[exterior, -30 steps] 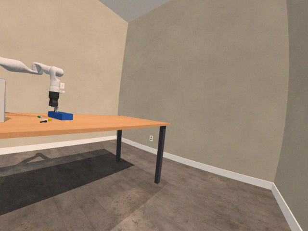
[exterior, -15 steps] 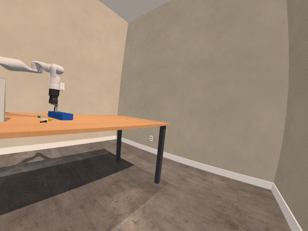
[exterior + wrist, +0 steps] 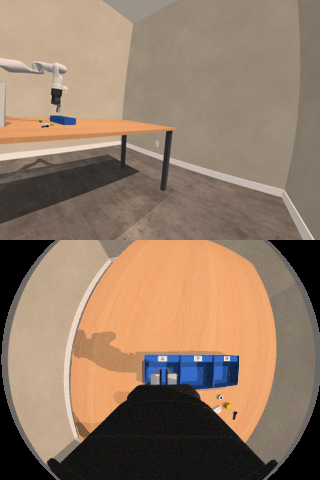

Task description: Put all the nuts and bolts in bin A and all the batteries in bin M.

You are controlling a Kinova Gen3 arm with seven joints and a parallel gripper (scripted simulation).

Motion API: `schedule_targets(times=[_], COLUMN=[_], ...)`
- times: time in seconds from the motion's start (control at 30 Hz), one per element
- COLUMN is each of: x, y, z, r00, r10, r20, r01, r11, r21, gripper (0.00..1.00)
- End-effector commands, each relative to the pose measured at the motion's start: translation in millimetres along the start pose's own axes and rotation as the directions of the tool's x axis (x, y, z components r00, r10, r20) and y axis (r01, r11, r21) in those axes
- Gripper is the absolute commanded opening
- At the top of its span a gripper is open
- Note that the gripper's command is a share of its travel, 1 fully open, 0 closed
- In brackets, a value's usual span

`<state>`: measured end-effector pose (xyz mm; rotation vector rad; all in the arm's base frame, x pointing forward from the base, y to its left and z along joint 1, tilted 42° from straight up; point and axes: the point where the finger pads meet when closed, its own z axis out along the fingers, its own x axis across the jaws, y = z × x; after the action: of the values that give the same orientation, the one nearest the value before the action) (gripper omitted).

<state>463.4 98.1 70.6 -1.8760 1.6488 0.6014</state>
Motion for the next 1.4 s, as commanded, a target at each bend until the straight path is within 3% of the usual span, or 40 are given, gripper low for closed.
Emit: schedule_targets(times=[0.0, 0.43, 0.87, 0.9, 1.0, 1.07, 1.2, 1.37], x=[0.8, 0.7, 0.8, 4.1, 7.6, 7.6, 12.0, 17.4], y=[-1.7, 0.0, -1.3, 3.3, 21.1, 21.1, 44.8, 74.4], z=[-20.8, -129.3, -127.4, -120.9, -103.2, -103.2, -79.9, -50.8], r00=[1.0, 1.0, 1.0, 0.998, 0.978, 0.978, 0.917, 0.792], r10=[0.004, 0.005, -0.002, 0.06, 0.209, 0.209, 0.399, 0.61], r20=[-0.001, -0.003, -0.003, -0.008, -0.007, -0.007, -0.005, -0.003], r01=[-0.004, -0.005, 0.002, -0.06, -0.209, -0.209, -0.399, -0.61], r11=[1.0, 1.0, 1.0, 0.998, 0.978, 0.978, 0.917, 0.792], r21=[0.004, 0.003, 0.006, 0.012, 0.012, 0.012, 0.013, 0.014], gripper=[0.31, 0.31, 0.31, 0.6, 0.6, 0.6, 0.6, 0.6])
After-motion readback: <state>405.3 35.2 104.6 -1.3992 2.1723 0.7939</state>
